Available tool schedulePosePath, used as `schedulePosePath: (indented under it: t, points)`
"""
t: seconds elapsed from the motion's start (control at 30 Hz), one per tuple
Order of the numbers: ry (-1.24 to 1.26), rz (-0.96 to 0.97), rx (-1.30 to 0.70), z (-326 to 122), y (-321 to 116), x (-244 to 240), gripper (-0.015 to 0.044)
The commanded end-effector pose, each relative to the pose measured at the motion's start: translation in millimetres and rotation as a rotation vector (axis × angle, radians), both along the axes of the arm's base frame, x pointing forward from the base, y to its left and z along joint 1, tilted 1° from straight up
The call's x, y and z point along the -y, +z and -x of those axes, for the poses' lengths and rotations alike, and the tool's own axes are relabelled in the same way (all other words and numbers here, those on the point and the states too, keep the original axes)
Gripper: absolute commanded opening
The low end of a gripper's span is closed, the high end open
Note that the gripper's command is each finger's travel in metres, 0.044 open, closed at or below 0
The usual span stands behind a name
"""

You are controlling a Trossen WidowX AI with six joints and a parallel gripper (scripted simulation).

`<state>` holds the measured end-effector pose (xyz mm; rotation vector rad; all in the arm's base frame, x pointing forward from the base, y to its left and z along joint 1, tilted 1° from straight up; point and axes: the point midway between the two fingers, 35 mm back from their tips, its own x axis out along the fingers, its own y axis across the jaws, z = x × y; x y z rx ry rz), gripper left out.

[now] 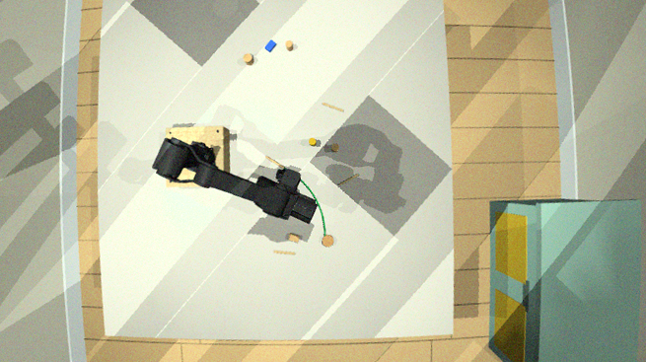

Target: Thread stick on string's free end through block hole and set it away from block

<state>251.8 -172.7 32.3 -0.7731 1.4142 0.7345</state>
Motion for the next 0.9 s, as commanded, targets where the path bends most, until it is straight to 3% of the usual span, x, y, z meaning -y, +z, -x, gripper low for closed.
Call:
schedulePosePath:
  t: [0.0, 0.2, 0.23, 0.77, 0.87]
  points:
    - [0.000, 0.000, 0.000, 0.0, 0.0, 0.0, 0.0161]
    - [0.000, 0.000, 0.000, 0.0, 0.0, 0.0, 0.0003]
    - [0.000, 0.000, 0.000, 0.0, 0.0, 0.0, 0.0000]
    - [0.000, 0.000, 0.000, 0.0, 0.0, 0.0, 0.0000]
    - [0.000, 0.000, 0.000, 0.0, 0.0, 0.0, 0.0079]
